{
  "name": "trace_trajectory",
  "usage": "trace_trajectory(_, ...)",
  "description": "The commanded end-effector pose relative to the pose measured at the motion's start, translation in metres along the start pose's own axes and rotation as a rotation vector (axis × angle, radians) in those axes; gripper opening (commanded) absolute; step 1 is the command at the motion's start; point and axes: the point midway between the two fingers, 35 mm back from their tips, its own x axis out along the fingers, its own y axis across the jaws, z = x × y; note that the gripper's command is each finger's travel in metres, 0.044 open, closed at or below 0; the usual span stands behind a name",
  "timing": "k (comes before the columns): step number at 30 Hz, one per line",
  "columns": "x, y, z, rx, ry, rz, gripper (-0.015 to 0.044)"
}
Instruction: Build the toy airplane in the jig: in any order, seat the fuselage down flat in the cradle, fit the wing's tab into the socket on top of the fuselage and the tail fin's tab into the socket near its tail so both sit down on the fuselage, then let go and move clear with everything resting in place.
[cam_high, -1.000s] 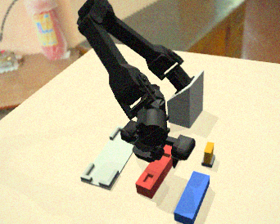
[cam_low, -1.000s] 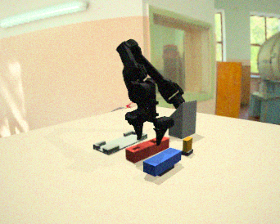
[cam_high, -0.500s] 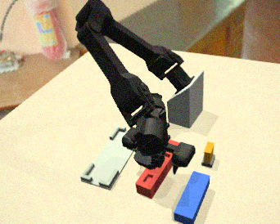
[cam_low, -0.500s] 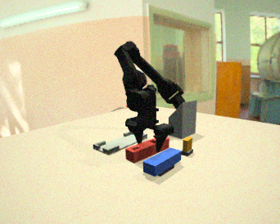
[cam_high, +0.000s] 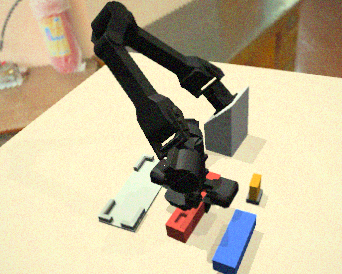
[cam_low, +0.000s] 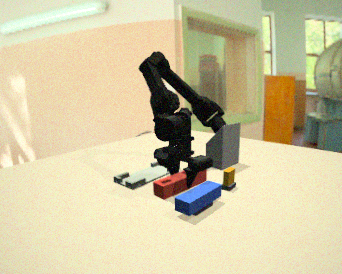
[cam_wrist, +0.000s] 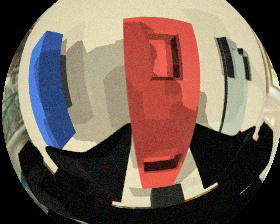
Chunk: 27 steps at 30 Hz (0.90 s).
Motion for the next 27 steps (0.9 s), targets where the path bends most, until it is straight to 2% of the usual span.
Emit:
trace_trajectory(1, 0.001, 0.0, 0.0, -0.005, -0.001, -0.004, 0.0171)
trace_trajectory(7, 0.001, 0.0, 0.0, -0.005, -0.001, -0.004, 0.0131)
trace_trajectory(12, -0.006, 0.001, 0.001, -0.005, -0.001, -0.001, 0.0)
trace_trajectory(27, -0.05, 0.005, 0.008, -0.007, -0.003, 0.008, 0.0)
